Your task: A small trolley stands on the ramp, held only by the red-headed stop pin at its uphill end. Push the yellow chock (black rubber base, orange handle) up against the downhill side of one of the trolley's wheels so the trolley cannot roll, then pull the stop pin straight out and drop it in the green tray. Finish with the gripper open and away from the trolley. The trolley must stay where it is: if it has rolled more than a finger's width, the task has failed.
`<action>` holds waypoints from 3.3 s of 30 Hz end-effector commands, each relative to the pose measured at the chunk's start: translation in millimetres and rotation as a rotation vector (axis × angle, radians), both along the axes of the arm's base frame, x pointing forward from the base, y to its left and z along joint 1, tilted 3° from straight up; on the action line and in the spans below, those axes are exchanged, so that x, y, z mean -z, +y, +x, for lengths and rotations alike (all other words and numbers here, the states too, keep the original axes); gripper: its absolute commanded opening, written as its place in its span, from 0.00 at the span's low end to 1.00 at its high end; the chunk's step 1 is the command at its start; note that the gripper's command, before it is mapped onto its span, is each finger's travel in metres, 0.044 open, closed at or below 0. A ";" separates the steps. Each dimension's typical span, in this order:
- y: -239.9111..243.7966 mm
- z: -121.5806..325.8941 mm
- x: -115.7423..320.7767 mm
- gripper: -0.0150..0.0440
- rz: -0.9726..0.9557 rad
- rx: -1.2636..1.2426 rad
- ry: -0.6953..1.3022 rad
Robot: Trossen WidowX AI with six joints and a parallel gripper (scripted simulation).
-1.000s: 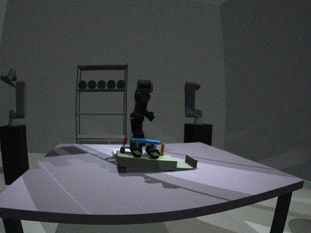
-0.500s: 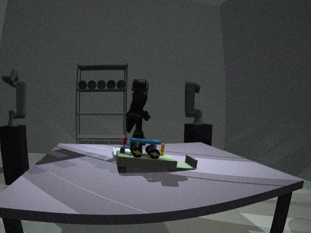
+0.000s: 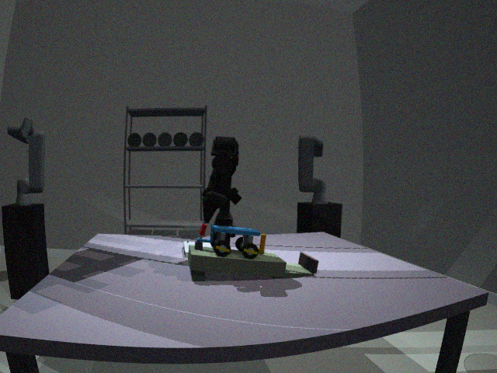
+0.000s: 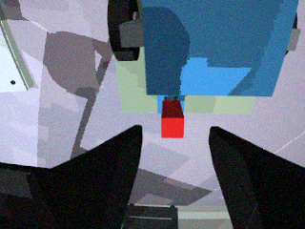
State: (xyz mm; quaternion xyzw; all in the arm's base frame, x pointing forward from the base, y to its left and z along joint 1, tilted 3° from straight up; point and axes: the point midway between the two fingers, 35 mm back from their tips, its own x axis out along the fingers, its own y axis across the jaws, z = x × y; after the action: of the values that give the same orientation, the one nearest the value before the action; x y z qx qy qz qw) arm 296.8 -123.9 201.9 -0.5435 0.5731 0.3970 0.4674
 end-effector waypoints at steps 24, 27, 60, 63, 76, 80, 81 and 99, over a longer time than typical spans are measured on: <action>-9.3 0.4 31.9 0.58 -0.007 -0.004 0.004; -10.4 0.5 35.8 0.58 -0.007 -0.004 0.004; -12.0 -0.6 38.4 0.25 -0.006 -0.003 0.004; -11.5 -1.6 36.6 0.25 -0.007 -0.004 0.004; -10.1 -2.2 30.3 0.25 -0.007 -0.004 0.004; -9.6 -2.3 28.1 0.25 -0.007 -0.004 0.004; -9.4 -2.3 27.6 0.25 -0.007 -0.004 0.004; -7.5 -2.5 17.7 0.25 -0.006 -0.004 0.004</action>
State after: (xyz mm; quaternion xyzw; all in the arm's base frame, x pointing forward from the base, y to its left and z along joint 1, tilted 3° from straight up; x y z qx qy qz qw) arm 294.1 -130.9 179.4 -0.5443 0.5726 0.4020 0.4628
